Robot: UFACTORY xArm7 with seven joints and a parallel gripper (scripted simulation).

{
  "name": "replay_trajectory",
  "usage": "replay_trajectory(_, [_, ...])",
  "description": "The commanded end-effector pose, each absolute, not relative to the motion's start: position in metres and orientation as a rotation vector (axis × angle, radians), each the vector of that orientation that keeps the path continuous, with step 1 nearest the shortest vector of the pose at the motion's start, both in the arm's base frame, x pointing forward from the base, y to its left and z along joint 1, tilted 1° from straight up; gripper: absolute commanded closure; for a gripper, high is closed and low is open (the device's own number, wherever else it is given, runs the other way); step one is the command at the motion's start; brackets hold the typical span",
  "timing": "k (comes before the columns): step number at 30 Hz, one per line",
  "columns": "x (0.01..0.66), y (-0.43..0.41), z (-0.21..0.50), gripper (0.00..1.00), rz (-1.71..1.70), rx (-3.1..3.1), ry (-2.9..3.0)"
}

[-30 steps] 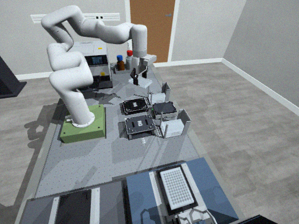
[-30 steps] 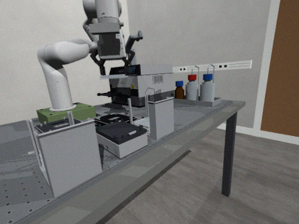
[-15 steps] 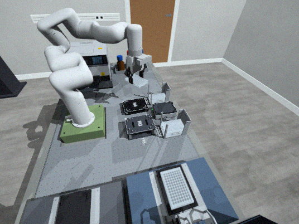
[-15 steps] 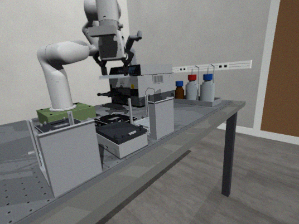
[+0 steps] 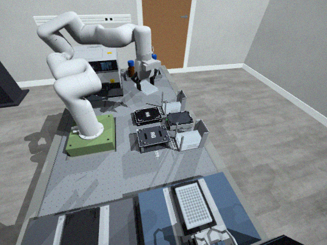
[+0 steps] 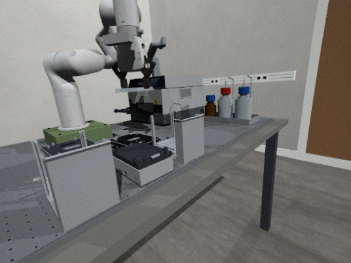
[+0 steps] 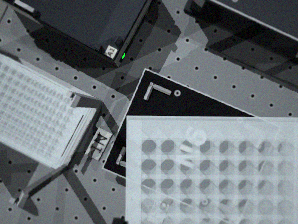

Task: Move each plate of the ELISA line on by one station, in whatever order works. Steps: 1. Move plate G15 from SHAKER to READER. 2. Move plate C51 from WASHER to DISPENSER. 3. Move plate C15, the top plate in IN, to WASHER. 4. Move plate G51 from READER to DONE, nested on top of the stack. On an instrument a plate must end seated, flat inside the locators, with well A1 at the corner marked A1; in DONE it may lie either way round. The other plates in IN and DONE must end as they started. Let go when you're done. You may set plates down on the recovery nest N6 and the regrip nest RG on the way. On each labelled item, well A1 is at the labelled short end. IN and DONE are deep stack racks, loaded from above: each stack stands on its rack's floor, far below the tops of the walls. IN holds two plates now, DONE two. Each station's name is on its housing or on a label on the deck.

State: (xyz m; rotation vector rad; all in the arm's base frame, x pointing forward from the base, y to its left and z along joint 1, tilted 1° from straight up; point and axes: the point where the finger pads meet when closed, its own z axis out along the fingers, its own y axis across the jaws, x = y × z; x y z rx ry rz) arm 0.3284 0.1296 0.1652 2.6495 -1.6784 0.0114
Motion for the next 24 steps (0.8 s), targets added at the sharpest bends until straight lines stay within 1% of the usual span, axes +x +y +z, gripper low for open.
replay_trajectory(1, [0.320, 0.137, 0.166, 1.00, 0.017, 2.608, -1.746])
replay_trajectory(12, [0.295, 0.155, 0.166, 1.00, 0.017, 2.513, -1.881])
replay_trajectory(20, [0.295, 0.155, 0.166, 1.00, 0.017, 2.446, -1.968])
replay_trajectory(24, [0.284, 0.163, 0.166, 1.00, 0.017, 2.399, -2.025])
